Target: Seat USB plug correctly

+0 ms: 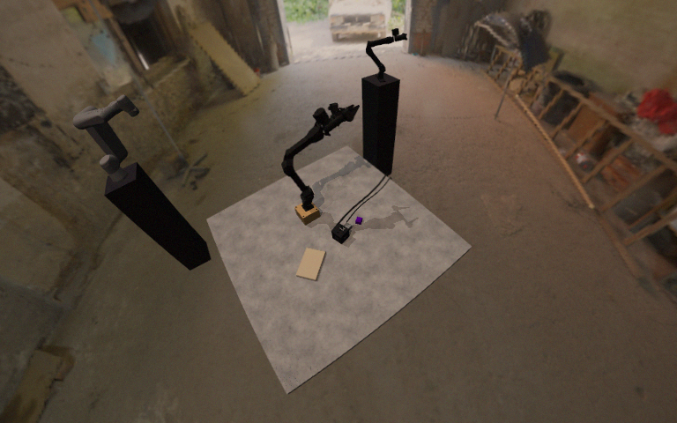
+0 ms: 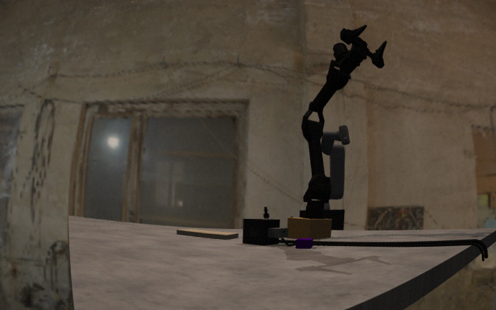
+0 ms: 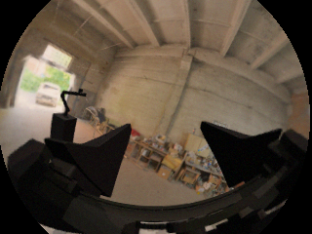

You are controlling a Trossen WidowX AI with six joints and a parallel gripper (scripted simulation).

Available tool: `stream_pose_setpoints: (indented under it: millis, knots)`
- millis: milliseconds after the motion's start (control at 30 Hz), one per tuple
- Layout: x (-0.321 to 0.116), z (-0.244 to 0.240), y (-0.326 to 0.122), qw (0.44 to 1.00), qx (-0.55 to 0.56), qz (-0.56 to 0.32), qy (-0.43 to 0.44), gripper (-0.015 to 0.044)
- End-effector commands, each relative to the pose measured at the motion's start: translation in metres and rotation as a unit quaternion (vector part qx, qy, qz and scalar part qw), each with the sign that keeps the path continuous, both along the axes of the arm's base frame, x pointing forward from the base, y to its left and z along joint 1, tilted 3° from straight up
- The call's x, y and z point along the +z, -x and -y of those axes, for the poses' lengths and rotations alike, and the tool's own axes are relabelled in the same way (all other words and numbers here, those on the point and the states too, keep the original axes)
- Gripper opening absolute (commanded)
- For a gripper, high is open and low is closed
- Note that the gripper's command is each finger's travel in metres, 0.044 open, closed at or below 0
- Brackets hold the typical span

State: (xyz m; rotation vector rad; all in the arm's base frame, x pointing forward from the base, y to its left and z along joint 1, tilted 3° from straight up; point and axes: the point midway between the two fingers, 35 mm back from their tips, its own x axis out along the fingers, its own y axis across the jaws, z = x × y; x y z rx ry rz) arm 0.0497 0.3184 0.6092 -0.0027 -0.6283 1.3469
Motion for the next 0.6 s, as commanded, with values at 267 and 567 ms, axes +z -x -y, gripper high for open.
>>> stream_pose_setpoints:
  millis: [267,567]
  knots:
    - [-0.178,-0.035,-0.151,0.924,-0.194,0.069,0.323,0.0440]
    - [-0.317,0.034,-0.242,0.794,-0.240,0.049,0.556,0.0440]
